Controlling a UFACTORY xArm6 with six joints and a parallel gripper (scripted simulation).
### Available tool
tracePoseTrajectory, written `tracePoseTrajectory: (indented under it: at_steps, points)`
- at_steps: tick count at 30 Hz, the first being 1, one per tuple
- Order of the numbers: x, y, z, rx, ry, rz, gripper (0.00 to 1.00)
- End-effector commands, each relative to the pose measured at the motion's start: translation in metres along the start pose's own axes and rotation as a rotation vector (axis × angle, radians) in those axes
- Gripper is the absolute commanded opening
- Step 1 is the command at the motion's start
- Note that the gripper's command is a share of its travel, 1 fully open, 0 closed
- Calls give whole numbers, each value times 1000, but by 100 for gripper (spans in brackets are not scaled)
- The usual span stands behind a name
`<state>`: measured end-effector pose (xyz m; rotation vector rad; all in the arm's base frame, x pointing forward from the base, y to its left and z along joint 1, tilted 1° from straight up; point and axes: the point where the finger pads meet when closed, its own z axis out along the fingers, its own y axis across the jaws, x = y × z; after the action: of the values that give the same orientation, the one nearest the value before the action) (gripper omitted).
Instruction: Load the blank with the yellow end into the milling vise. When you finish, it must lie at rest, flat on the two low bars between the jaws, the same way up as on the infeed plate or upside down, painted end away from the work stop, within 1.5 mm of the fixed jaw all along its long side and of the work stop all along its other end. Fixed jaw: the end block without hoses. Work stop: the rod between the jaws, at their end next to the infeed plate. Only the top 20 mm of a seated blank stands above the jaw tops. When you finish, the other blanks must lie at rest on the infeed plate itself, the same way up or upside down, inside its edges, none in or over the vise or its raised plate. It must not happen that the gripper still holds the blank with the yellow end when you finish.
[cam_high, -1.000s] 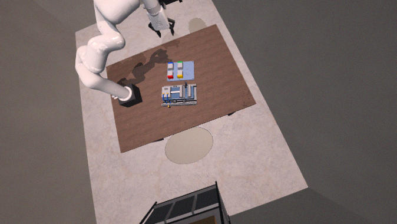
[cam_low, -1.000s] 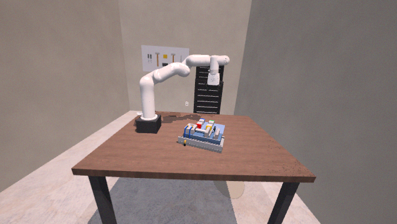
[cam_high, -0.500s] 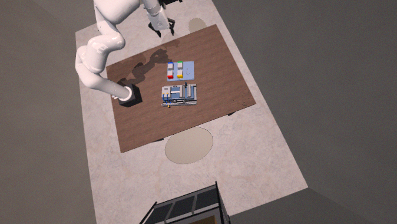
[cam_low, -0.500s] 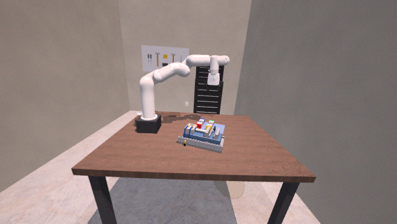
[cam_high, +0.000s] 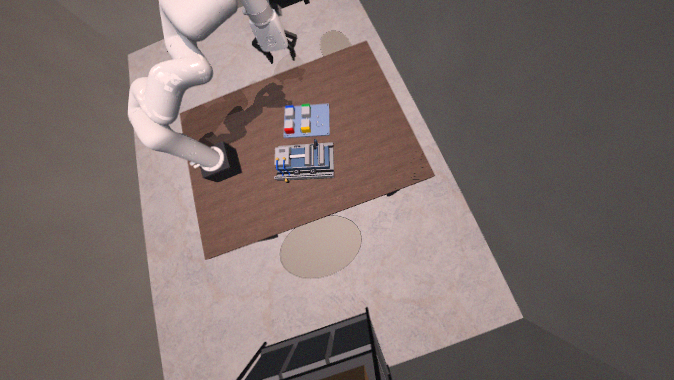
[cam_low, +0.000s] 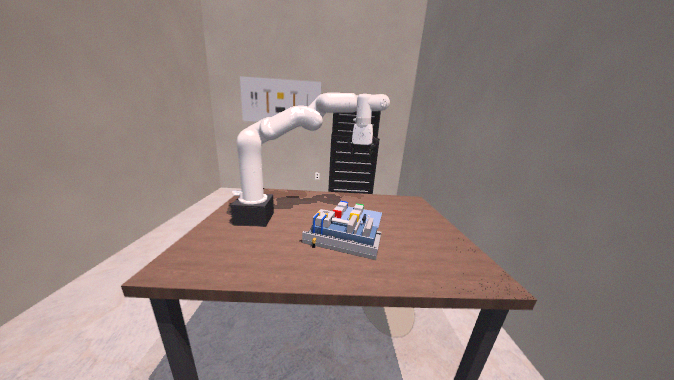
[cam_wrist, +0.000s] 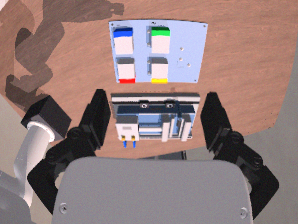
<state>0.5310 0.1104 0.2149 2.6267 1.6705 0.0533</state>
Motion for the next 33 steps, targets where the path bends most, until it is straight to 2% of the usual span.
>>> tracePoseTrajectory:
  at_steps: [1, 2, 3, 33]
  points:
    - [1, 1, -2, 34, -25, 0, 100]
    - [1, 1, -2, 34, -25, 0, 100]
    - [0, 0, -2, -3, 3, 0, 100]
    - [0, 0, -2, -3, 3, 0, 100]
